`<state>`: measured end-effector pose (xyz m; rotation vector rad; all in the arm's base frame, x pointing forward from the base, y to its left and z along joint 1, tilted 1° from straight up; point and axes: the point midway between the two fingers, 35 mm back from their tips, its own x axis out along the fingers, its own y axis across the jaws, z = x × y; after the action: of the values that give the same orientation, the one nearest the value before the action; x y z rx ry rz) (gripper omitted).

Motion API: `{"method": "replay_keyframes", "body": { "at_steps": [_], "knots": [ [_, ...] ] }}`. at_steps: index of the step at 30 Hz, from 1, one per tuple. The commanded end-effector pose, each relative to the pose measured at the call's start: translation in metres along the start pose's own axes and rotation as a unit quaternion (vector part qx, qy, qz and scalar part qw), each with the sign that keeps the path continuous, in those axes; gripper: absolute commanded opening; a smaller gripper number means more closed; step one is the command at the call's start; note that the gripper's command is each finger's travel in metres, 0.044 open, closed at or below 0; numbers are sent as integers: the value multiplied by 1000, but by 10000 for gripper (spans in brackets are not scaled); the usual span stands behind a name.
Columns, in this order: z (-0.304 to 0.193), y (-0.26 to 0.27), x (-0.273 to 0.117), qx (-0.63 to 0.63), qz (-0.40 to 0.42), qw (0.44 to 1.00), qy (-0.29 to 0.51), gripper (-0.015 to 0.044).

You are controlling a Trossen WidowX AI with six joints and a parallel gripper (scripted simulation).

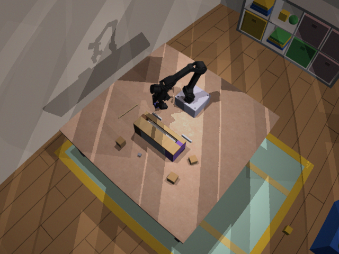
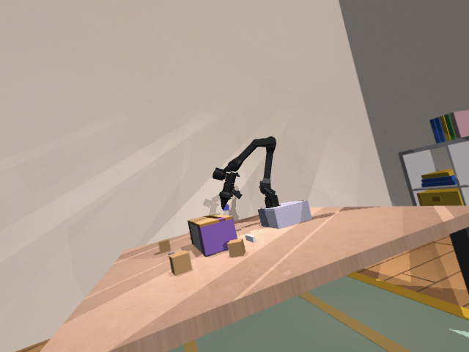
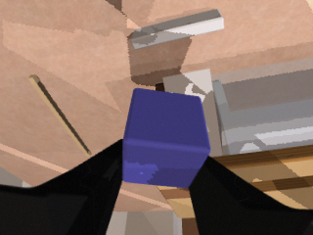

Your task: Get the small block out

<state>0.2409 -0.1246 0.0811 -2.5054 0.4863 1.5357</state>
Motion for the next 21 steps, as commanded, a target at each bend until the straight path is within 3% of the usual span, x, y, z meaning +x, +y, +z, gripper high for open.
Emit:
{"method": "replay_keyframes", "body": {
  "at_steps": [1, 21],
  "knots": [
    [-3, 2, -15, 28, 15, 999, 15, 0],
    [-1, 4, -28, 57, 27, 998, 23, 0]
  ]
}}
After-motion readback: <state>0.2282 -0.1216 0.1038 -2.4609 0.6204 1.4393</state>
